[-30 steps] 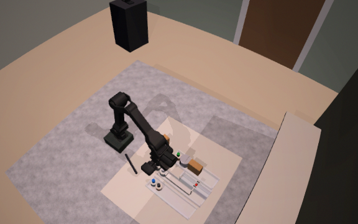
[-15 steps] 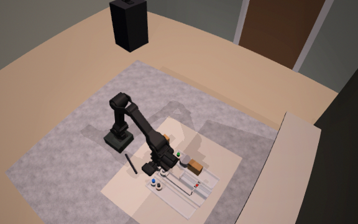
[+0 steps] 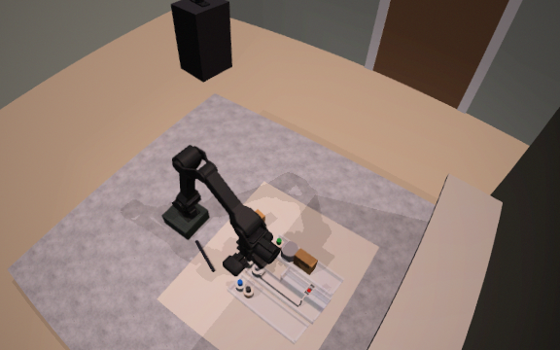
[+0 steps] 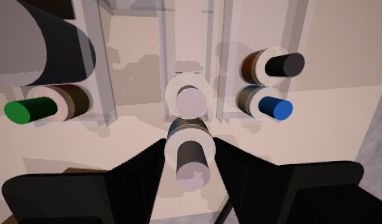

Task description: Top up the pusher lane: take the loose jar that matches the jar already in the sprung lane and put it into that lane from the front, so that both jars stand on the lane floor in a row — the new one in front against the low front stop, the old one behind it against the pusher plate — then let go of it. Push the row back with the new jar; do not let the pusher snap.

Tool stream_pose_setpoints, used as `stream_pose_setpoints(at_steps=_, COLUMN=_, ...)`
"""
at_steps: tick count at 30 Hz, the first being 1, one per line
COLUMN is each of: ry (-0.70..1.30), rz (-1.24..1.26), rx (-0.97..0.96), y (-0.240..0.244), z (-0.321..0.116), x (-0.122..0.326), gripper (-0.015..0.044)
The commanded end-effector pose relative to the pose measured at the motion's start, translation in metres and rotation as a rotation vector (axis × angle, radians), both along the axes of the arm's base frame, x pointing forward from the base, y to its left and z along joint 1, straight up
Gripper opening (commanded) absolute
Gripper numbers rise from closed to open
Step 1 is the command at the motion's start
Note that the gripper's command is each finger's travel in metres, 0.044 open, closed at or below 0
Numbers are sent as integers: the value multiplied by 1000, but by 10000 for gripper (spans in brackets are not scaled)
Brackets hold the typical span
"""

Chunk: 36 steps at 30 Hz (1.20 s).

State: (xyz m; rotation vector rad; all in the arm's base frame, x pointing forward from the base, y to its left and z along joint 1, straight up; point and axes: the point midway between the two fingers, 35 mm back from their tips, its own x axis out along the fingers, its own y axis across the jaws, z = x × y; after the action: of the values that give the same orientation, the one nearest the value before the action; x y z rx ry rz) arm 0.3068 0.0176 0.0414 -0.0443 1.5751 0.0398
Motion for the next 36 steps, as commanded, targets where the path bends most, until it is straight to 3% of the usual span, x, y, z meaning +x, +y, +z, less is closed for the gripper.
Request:
stream_pose_setpoints(at_steps=1, ry=-28, rz=4, rx=4, y=1, z=4, x=9, gripper=0)
stream_pose_setpoints(at_steps=36, ry=-29, rz=4, rx=4, y=1, z=6, x=21, gripper=0)
